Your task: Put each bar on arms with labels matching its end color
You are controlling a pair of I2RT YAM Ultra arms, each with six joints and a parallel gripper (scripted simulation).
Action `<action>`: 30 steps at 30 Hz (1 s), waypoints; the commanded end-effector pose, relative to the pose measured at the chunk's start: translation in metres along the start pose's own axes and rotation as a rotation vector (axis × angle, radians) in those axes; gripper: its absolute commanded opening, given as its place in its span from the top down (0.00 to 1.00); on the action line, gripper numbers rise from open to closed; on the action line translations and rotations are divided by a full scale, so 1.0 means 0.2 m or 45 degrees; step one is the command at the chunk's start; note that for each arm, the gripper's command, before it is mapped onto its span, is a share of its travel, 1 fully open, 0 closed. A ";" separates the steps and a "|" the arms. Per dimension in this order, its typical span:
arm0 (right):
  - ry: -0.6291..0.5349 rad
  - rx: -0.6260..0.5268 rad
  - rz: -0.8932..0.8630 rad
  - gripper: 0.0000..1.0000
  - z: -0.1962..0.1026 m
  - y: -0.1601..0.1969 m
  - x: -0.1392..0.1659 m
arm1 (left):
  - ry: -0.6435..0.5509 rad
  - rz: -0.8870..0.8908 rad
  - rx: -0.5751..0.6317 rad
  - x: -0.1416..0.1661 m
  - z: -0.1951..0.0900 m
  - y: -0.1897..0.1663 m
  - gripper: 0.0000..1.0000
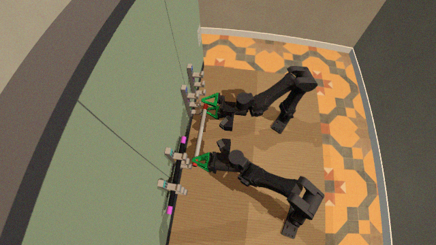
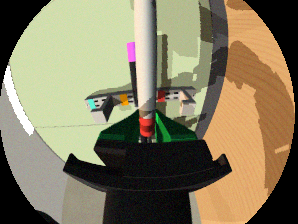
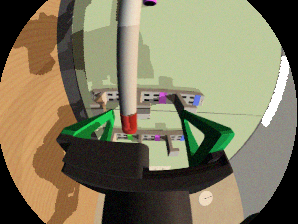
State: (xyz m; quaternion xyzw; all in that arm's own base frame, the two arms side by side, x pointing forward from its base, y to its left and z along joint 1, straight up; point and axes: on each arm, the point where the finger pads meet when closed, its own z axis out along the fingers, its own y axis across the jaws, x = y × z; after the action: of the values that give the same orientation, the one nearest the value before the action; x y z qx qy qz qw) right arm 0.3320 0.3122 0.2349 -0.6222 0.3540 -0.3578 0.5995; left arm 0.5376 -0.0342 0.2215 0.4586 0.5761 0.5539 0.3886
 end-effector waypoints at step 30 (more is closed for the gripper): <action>0.001 0.032 0.027 0.00 -0.27 -0.03 -0.01 | 0.001 -0.077 -0.107 0.00 -0.01 0.21 1.00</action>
State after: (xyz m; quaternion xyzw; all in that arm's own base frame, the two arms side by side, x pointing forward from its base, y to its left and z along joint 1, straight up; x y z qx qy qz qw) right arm 0.2894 0.2907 0.2342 -0.6198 0.3512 -0.3570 0.6042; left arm 0.5375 -0.0341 0.2199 0.4607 0.5769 0.5528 0.3863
